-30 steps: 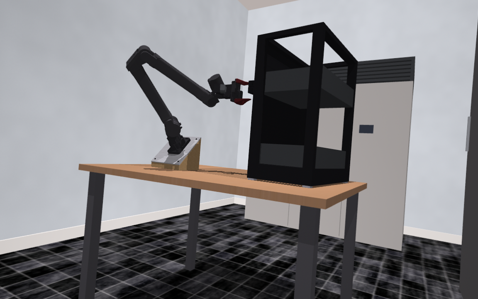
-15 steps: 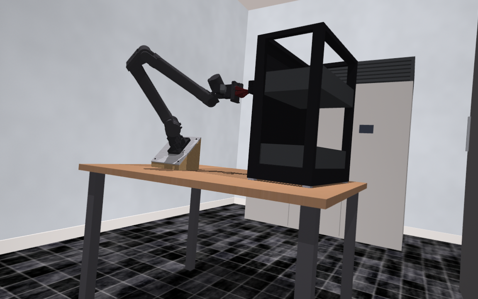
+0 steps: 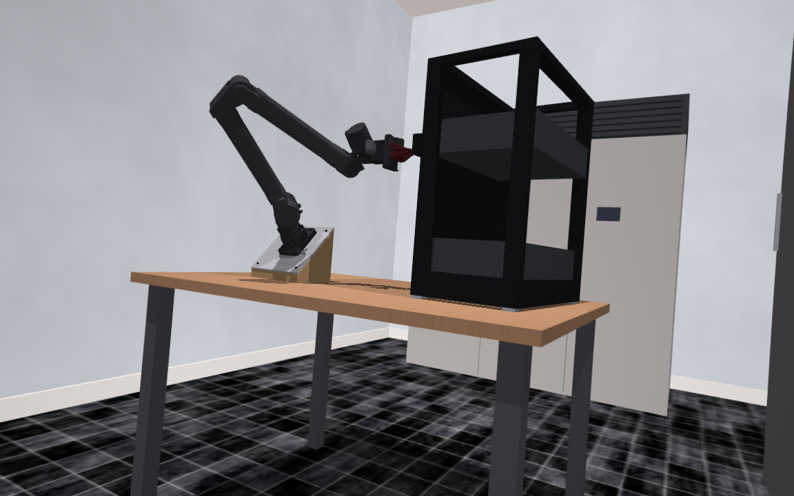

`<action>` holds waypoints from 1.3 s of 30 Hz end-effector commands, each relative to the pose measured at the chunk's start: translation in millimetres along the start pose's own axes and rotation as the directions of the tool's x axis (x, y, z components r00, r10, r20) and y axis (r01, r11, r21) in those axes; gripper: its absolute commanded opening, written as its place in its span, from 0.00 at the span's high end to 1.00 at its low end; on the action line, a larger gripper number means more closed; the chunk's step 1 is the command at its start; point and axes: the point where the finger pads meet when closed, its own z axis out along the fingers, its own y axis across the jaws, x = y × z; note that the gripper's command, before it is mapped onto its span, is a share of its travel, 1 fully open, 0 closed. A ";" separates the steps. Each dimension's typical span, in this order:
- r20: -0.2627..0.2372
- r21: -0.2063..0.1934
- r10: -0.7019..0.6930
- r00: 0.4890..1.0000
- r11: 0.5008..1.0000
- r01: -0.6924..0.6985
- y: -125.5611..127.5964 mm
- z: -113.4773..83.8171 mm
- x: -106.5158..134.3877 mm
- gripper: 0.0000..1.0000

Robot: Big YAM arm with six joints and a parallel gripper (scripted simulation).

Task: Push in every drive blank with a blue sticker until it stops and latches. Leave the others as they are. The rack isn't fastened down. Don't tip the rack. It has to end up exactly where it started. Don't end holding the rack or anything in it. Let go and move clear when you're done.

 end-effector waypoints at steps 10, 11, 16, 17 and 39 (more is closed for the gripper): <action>0.013 -0.034 0.043 0.999 0.999 -0.043 19.4 -2.6 26.4 1.00; 0.013 -0.034 0.043 0.999 0.999 -0.043 19.4 -2.6 26.4 1.00; 0.011 -0.031 0.034 0.999 0.999 -0.033 10.4 -18.5 65.9 1.00; 0.010 -0.030 0.034 0.999 0.999 -0.033 9.0 -21.0 71.9 1.00; -0.011 -0.019 0.020 1.000 1.000 -0.020 -0.7 36.3 86.8 1.00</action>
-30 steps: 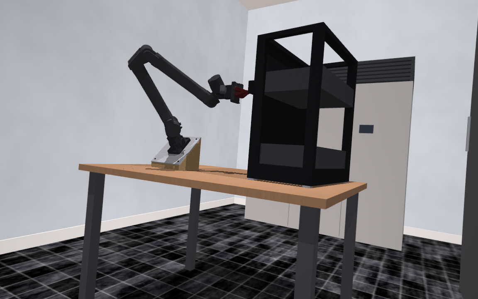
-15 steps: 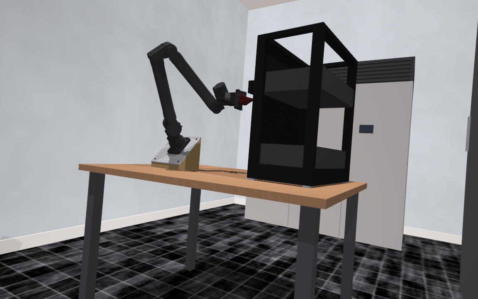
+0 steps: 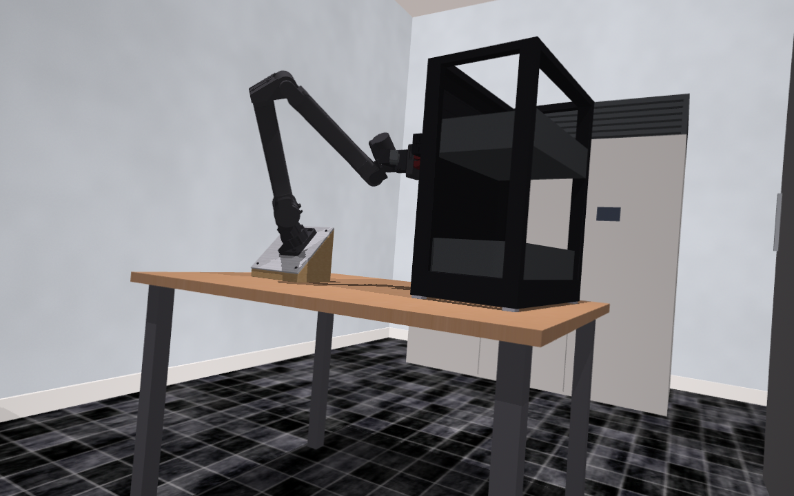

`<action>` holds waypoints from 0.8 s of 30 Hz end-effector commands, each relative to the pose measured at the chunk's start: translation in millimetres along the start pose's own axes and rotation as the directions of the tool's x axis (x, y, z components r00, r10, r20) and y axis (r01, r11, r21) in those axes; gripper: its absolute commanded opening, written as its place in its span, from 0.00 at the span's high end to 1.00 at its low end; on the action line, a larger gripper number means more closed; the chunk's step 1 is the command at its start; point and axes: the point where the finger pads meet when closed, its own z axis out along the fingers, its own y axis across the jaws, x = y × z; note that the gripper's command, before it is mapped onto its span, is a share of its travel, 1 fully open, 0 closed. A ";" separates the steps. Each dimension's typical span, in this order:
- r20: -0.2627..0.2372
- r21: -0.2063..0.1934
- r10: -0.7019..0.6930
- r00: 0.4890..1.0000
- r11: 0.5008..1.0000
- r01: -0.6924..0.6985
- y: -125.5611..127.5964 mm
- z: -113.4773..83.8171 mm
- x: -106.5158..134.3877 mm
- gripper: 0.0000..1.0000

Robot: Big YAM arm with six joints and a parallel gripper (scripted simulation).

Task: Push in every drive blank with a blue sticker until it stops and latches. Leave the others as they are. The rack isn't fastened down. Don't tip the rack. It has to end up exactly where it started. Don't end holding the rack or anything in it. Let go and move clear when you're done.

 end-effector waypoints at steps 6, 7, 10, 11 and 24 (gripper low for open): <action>-0.031 -0.020 0.003 1.000 1.000 -0.004 10.7 -5.5 17.9 1.00; -0.005 0.000 0.007 1.000 1.000 -0.007 2.3 4.7 7.1 1.00; -0.009 -0.005 0.008 1.000 1.000 -0.008 4.6 3.0 8.5 1.00; -0.016 -0.012 0.008 1.000 1.000 -0.008 7.7 -0.1 11.6 1.00; -0.014 -0.024 0.020 1.000 1.000 -0.020 18.0 0.2 13.6 1.00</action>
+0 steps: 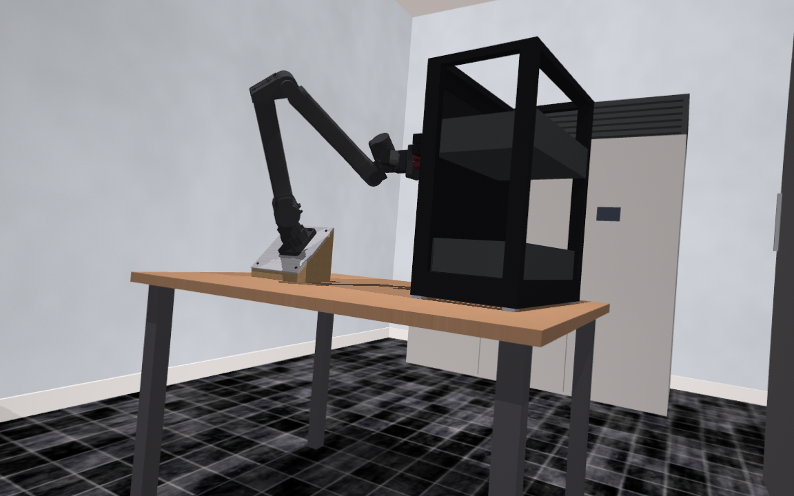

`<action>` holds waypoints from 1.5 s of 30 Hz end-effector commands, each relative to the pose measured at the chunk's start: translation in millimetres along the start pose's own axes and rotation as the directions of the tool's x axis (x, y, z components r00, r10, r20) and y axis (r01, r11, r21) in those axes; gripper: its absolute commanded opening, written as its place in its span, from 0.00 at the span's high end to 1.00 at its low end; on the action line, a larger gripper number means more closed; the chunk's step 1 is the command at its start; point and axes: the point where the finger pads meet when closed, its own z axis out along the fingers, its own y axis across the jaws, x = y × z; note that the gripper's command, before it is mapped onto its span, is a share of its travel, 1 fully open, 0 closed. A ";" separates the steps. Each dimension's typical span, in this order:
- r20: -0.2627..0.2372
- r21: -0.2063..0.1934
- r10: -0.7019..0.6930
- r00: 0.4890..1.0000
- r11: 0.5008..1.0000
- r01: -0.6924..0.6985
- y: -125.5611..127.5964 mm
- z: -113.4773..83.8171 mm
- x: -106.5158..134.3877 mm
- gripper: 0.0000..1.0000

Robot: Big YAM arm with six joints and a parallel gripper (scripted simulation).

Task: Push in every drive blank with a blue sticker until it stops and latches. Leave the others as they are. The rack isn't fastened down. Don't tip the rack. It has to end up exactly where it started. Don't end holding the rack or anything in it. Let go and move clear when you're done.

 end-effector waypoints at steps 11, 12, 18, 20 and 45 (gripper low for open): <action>0.004 -0.021 0.030 1.000 0.999 -0.030 17.6 5.9 6.3 1.00; 0.004 -0.020 0.031 1.000 0.999 -0.031 17.7 6.2 6.2 1.00; 0.018 -0.006 0.030 0.999 1.000 -0.030 11.1 19.5 1.3 1.00; 0.019 -0.006 0.031 0.999 1.000 -0.031 11.2 24.1 1.1 1.00; 0.019 -0.006 0.030 0.999 1.000 -0.030 11.5 48.5 0.4 1.00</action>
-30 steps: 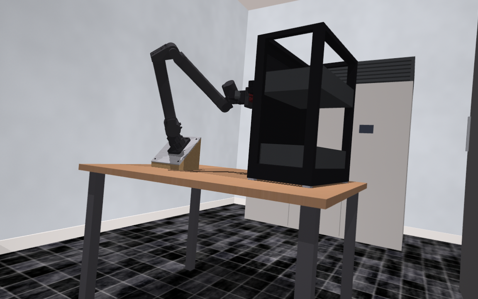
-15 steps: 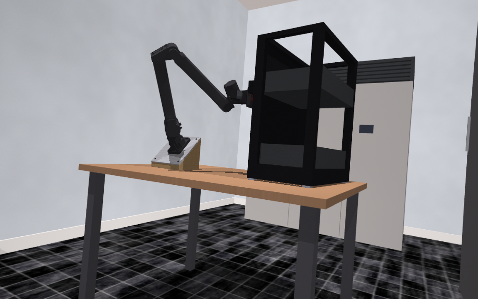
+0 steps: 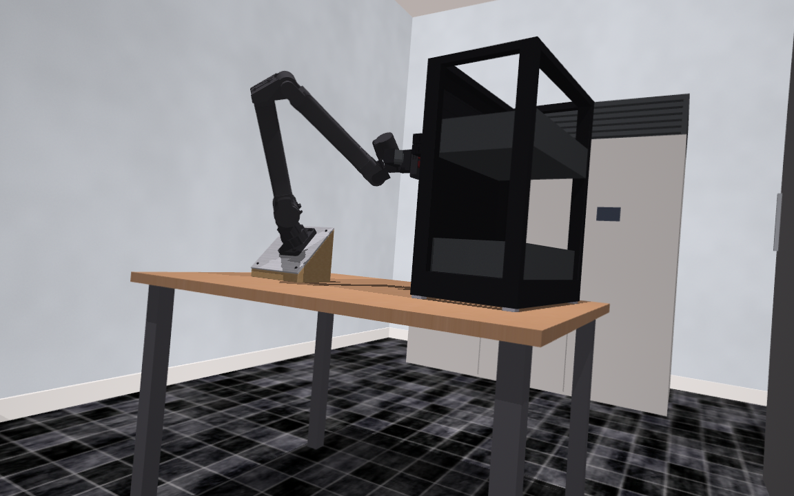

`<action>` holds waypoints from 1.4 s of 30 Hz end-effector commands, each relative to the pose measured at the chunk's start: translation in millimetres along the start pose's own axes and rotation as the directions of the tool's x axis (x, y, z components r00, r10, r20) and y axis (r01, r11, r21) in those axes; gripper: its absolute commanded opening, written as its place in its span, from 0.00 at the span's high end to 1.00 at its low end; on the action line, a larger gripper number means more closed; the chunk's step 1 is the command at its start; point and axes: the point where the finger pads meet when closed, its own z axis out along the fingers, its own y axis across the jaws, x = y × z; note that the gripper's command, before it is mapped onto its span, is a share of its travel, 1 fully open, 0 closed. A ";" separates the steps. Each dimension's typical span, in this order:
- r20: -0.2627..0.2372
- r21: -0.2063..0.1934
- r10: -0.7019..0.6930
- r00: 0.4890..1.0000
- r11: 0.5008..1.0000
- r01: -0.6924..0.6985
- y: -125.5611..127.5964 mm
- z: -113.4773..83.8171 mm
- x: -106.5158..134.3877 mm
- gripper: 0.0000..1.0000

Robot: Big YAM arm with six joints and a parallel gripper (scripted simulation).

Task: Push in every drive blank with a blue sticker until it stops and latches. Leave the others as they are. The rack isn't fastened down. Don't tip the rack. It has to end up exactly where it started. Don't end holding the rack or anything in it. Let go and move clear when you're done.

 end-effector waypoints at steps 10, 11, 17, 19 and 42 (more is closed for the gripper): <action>0.030 0.000 0.032 0.999 0.999 -0.032 11.1 47.6 0.4 1.00; 0.030 0.000 0.032 0.999 0.999 -0.032 11.1 47.9 0.4 1.00; 0.030 0.000 0.031 0.999 1.000 -0.031 11.1 48.0 0.4 1.00; 0.030 0.000 0.031 0.999 1.000 -0.031 11.1 48.0 0.4 1.00; 0.031 0.000 0.031 0.999 1.000 -0.031 11.7 56.6 0.6 1.00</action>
